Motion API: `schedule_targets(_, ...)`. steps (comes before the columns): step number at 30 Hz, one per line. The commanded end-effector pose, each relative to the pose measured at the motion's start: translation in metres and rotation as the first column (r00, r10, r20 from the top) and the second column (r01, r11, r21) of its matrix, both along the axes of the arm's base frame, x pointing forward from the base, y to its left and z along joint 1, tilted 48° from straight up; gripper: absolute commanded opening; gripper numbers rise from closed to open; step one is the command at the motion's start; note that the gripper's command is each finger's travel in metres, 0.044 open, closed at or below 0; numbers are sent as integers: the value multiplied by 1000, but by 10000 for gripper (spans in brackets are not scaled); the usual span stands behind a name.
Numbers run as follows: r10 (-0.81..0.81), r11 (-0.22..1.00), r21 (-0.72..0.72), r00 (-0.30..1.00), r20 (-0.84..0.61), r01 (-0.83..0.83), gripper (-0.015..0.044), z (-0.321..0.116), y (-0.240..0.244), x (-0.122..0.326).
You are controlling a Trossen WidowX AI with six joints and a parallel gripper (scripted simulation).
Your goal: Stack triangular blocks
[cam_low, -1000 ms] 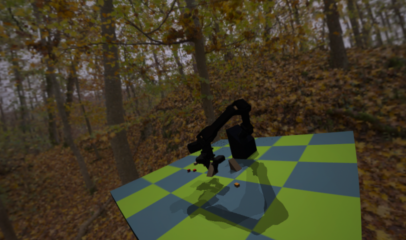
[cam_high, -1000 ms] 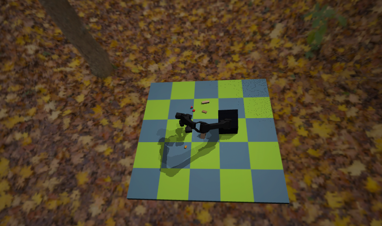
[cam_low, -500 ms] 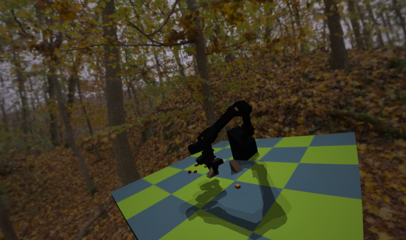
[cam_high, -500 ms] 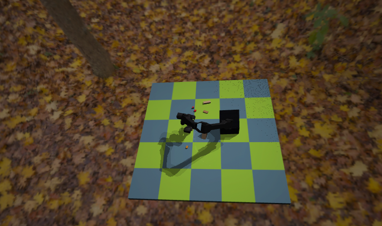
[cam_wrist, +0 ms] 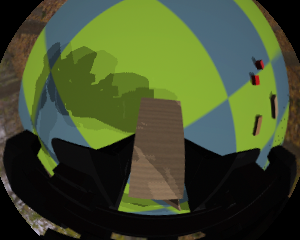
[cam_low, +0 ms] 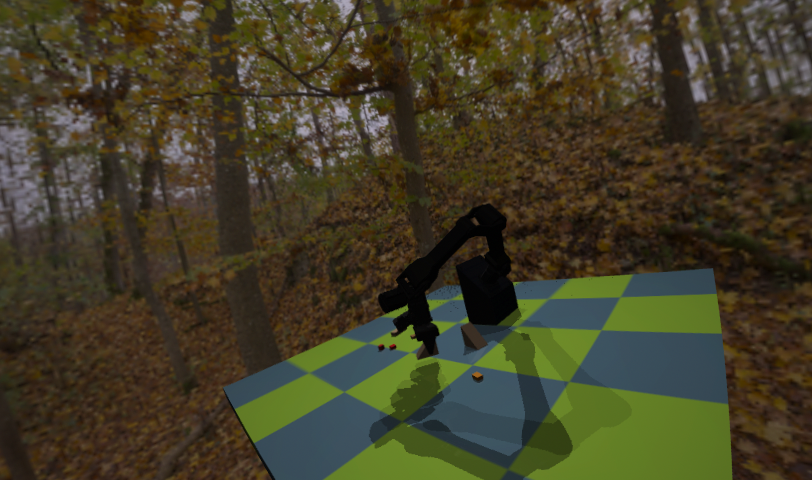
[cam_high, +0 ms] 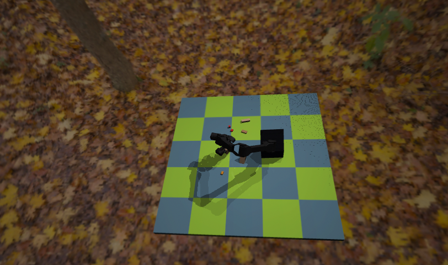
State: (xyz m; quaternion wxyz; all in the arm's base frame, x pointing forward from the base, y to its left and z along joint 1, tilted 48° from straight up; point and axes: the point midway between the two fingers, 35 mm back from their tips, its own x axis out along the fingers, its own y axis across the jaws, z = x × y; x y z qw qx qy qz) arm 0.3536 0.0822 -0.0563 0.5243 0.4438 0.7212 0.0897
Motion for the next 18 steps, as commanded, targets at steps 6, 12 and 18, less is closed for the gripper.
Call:
schedule_targets(6, -162, 987, -29, 972, -172, 159, 0, 0, 0, -1)
schedule_targets(12, -256, 967, -59, 928, -270, 250, 0, 0, 0, -1)
schedule_targets(18, -370, 928, -109, 845, -386, 356, 0, -1, 0, -1)
